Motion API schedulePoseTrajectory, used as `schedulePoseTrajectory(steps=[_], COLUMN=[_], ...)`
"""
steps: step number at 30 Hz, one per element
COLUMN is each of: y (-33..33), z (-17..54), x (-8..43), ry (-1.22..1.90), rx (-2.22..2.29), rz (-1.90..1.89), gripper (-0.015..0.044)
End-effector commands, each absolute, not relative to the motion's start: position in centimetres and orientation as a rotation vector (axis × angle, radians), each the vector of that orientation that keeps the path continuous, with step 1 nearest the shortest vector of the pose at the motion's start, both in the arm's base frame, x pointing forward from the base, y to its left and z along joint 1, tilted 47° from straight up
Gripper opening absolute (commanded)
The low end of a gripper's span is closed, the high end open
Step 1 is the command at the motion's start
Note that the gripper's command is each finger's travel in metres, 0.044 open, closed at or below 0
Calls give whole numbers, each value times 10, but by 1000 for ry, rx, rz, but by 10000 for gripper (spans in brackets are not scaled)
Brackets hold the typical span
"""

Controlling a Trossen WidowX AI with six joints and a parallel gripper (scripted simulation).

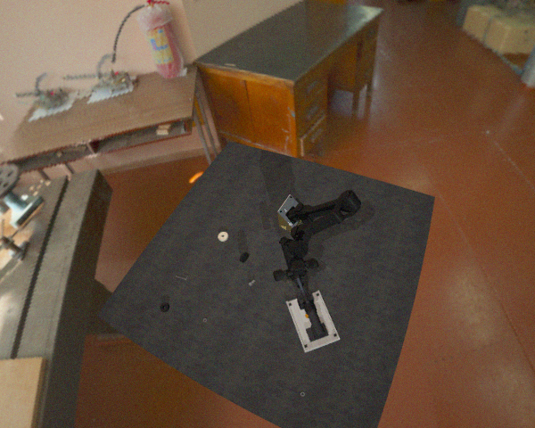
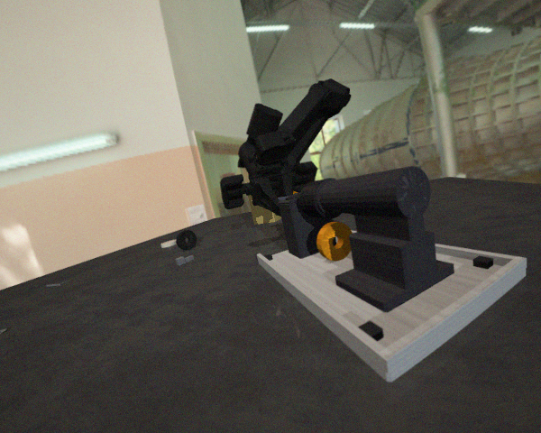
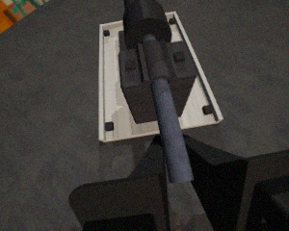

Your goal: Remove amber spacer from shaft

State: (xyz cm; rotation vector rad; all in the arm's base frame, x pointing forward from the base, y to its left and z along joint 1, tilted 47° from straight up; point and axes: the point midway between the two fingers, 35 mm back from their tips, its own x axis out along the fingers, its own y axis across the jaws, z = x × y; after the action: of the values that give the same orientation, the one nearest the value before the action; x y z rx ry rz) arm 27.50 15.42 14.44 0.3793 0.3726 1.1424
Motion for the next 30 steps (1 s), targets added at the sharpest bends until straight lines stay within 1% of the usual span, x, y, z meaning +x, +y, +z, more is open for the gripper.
schedulePoseTrajectory(steps=[1,30], y=[155,161], z=[147,153], x=[277,283], ry=[368,367], rx=[378,378], rz=[1143,1143], gripper=[0,0])
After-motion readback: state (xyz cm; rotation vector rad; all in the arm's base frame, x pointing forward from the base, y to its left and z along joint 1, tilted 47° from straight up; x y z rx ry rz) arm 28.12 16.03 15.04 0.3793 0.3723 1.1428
